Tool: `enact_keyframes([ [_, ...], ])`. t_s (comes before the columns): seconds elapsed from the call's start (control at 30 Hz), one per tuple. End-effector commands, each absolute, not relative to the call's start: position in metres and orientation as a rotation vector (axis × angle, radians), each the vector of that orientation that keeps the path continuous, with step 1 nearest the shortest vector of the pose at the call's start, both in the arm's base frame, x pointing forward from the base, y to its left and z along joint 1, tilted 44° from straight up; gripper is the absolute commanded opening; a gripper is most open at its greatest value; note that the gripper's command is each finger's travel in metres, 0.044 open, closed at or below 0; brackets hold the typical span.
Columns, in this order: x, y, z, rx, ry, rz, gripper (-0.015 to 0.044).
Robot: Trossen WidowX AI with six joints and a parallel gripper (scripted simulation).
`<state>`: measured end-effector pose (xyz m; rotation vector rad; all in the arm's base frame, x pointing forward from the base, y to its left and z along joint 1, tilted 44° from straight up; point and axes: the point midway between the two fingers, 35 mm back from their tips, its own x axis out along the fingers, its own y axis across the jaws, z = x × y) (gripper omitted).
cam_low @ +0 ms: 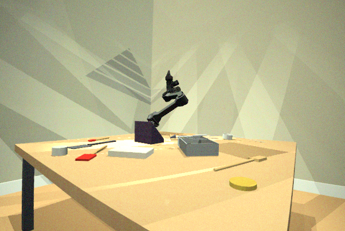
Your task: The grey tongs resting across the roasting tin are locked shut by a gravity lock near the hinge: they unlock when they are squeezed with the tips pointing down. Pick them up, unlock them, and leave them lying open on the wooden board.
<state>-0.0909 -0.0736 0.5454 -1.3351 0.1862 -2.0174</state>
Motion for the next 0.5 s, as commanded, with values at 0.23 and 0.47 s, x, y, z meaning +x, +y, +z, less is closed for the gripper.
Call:
enact_keyframes([
  [0.23,-0.107,-0.061,0.547,-1.310,0.173,-2.115,0.0260],
  [0.47,-0.145,-0.016,0.545,-1.212,0.062,-2.371,0.0260],
])
